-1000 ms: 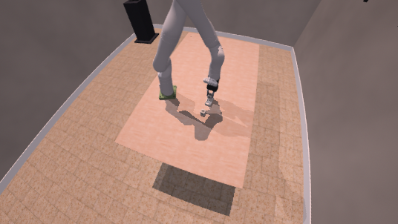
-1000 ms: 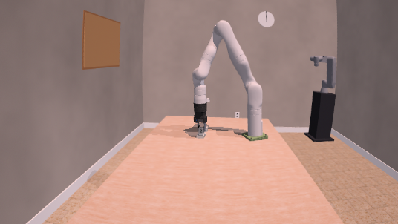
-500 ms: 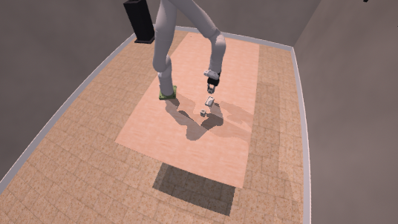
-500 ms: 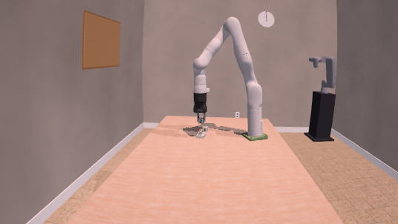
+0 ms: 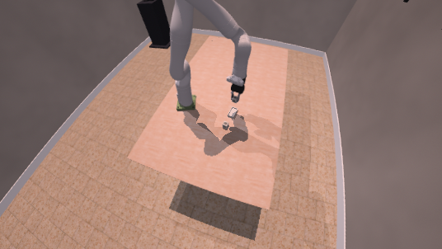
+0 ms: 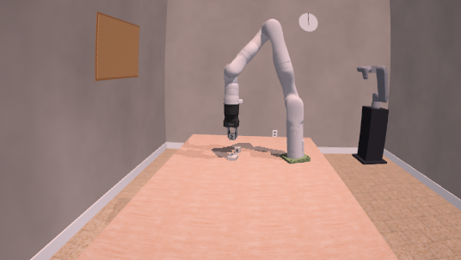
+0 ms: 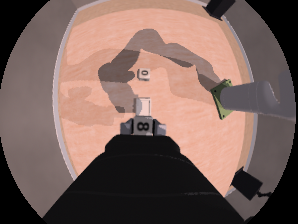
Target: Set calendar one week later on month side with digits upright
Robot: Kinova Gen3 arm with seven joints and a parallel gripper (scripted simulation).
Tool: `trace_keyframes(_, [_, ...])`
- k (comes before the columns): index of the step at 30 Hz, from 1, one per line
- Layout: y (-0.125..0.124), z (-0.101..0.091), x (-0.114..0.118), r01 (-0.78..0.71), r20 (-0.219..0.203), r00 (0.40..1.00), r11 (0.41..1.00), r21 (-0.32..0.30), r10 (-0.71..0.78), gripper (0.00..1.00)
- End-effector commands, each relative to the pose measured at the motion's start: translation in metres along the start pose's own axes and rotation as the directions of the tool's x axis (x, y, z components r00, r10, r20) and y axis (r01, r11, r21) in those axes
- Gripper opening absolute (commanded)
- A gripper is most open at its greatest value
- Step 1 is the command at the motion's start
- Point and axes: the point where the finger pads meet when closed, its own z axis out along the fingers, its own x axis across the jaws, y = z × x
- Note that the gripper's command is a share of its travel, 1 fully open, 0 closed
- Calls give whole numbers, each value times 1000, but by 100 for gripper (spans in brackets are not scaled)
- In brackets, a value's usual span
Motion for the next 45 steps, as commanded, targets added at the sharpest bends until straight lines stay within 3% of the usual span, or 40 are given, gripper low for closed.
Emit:
trace_keyframes(1, [0, -1, -1, 0, 2, 1000, 1000, 0, 0, 60])
trace_keyframes(16, [4, 0, -2, 87, 1, 996, 996, 1, -87, 60])
trace_keyframes(25, [16, 2, -4, 347, -1, 938, 938, 3, -347, 60])
trace_keyframes(31, [30, 4, -6, 578, -3, 816, 816, 3, -578, 60])
trace_keyframes(33, [30, 4, -6, 578, -3, 816, 816, 3, -578, 60])
trace_keyframes(38, [45, 6, -7, 755, -4, 656, 656, 3, -755, 60])
trace_keyframes(45, [65, 7, -6, 921, -3, 389, 389, 2, -921, 60])
